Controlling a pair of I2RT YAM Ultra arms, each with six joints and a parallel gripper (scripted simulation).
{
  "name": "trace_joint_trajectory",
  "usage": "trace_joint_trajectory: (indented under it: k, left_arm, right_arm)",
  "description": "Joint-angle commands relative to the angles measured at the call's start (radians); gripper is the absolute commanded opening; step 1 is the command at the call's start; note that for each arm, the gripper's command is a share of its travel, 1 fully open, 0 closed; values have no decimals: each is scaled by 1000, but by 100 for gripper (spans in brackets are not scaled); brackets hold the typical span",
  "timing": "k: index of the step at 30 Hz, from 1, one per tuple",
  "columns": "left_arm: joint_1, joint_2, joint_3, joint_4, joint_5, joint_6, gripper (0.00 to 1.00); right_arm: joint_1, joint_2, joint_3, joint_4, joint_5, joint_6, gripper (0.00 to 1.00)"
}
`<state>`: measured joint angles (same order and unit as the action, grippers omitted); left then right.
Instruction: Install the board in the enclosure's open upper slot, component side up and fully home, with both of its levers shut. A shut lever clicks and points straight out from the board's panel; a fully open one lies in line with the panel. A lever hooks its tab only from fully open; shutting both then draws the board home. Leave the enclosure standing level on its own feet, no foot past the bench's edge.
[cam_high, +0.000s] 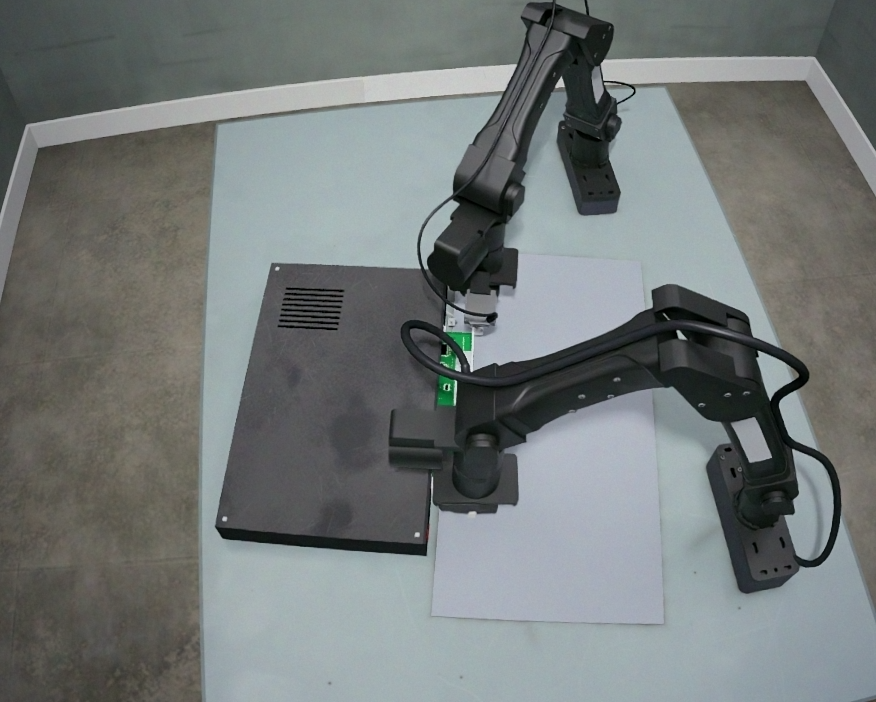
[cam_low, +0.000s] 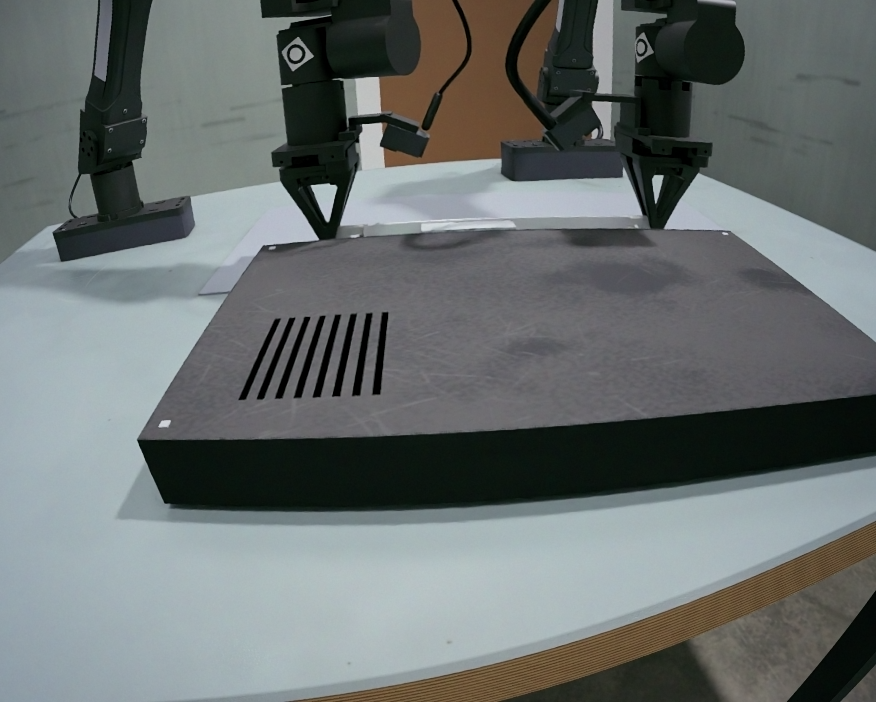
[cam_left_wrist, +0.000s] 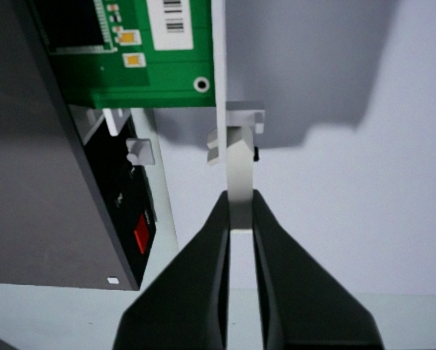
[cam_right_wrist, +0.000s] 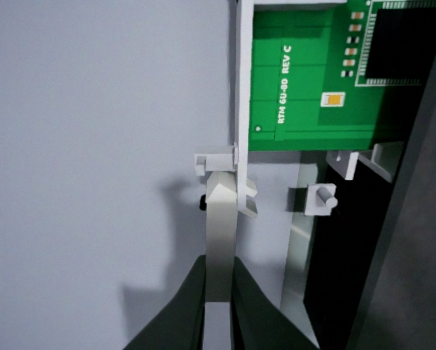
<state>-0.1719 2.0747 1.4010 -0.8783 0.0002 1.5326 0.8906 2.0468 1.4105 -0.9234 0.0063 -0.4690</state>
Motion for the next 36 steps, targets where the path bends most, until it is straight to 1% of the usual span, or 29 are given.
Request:
trace_joint_trajectory:
  k: [1, 5, 7, 8, 10, 12, 13, 16, 23, 27, 36]
  left_arm:
    - [6, -4, 14, -5, 2, 5, 3]
    - [12, 14, 39, -43, 2, 17, 3]
    - [13, 39, 80, -71, 2, 23, 3]
    - [13, 49, 98, -53, 2, 15, 3]
    - [13, 74, 139, -92, 2, 27, 3]
    - [13, 74, 139, -92, 2, 27, 3]
    - [13, 94, 173, -106, 2, 29, 3]
    - [14, 125, 225, -110, 1, 30, 3]
    - [13, 129, 232, -116, 1, 29, 3]
    - [13, 116, 216, -102, 1, -39, 3]
    - [13, 117, 217, -103, 1, -40, 3]
  right_arm:
    - [-11, 7, 24, -25, 3, -5, 3]
    - [-22, 15, 37, -47, -11, -40, 3]
    - [-40, 29, 60, -59, -15, -58, 3]
    - [-47, 36, 71, -44, -6, -46, 3]
    - [-60, 48, 91, -65, -12, -63, 3]
    - [-60, 48, 91, -65, -12, -63, 3]
    - [-66, 57, 106, -69, -8, -65, 3]
    - [-74, 64, 118, -71, -8, -63, 3]
    - [-71, 65, 120, -72, -8, -60, 3]
    - [-59, 54, 107, -72, 2, 4, 3]
    - [-61, 54, 108, -74, 2, 5, 3]
